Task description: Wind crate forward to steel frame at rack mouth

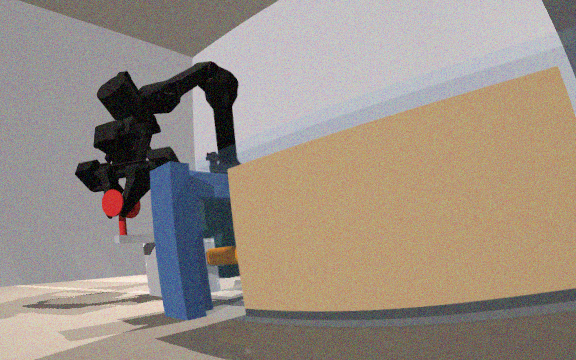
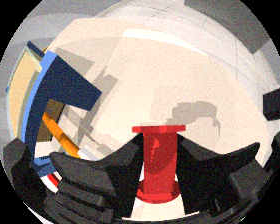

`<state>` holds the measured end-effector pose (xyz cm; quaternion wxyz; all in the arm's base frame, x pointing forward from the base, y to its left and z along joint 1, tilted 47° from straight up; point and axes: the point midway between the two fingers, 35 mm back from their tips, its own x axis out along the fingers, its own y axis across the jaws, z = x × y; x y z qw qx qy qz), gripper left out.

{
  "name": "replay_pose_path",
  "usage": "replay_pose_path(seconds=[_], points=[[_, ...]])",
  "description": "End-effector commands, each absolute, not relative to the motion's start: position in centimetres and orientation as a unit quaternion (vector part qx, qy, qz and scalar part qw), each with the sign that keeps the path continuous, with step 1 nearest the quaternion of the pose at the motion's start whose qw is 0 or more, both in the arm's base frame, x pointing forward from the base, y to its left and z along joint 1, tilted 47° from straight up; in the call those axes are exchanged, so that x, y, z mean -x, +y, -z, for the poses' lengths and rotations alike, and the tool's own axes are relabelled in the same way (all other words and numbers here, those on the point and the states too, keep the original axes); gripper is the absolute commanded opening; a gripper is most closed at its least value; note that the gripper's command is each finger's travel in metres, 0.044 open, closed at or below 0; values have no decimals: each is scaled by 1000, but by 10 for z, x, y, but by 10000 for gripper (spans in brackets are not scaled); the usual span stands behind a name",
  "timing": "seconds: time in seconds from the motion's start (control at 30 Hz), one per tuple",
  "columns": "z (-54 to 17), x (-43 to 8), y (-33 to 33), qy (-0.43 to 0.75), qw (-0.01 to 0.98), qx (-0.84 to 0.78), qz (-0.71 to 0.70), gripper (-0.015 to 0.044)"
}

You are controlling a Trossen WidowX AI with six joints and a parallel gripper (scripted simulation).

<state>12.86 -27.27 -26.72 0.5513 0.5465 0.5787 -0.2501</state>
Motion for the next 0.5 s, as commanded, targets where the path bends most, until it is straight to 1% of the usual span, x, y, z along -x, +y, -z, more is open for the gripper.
replay_pose_path(seconds=[0.0, 0.47], points=[[263, -157, -270, 568, 568, -551, 226, 0], [259, -177, -267, 567, 569, -552, 225, 0]])
